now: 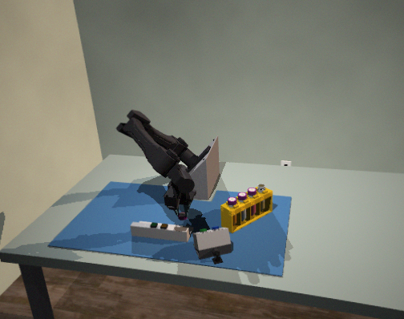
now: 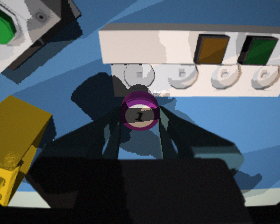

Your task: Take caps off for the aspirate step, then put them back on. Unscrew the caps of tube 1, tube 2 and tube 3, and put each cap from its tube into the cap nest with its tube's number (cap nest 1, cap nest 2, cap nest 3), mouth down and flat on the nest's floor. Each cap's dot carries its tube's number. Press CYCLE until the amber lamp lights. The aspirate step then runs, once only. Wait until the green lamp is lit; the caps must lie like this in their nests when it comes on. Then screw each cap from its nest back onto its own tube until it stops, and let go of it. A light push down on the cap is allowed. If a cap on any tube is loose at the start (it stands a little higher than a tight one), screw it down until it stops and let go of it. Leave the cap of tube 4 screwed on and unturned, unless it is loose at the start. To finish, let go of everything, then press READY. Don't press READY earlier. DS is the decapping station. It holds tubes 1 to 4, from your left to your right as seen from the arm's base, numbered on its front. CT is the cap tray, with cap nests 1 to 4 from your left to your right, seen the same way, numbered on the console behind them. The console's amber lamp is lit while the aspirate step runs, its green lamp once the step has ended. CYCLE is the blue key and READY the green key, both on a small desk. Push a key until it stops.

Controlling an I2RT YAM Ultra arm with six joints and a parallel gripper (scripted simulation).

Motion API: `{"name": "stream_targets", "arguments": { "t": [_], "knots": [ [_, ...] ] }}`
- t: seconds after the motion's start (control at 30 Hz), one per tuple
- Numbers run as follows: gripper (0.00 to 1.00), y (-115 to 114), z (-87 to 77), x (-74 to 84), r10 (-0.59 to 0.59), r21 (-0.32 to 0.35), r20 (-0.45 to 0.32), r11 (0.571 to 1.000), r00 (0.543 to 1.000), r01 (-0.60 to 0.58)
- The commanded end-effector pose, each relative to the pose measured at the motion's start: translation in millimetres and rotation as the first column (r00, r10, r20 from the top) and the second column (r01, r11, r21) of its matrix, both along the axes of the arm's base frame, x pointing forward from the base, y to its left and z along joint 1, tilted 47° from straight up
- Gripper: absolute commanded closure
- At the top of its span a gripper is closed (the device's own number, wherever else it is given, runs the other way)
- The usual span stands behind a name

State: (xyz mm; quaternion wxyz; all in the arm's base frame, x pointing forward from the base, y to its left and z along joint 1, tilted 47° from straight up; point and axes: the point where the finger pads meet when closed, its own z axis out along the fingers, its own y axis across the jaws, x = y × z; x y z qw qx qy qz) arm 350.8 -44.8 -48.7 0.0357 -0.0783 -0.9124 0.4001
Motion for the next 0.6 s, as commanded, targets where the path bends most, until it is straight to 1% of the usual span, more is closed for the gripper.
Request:
{"name": "stream_targets", "arguments": {
  "t": [0.0,0.2,0.57],
  "knots": [
    [1.00,-4.0,-8.0,10.7,0.034,0.002,0.039,0.999,0.999,-0.034],
    [1.00,-24.4,-27.0,8.5,0.034,0.001,0.038,0.999,0.999,-0.035],
    [1.00,-24.4,-27.0,8.5,0.034,0.002,0.038,0.999,0.999,-0.034]
  ]
}}
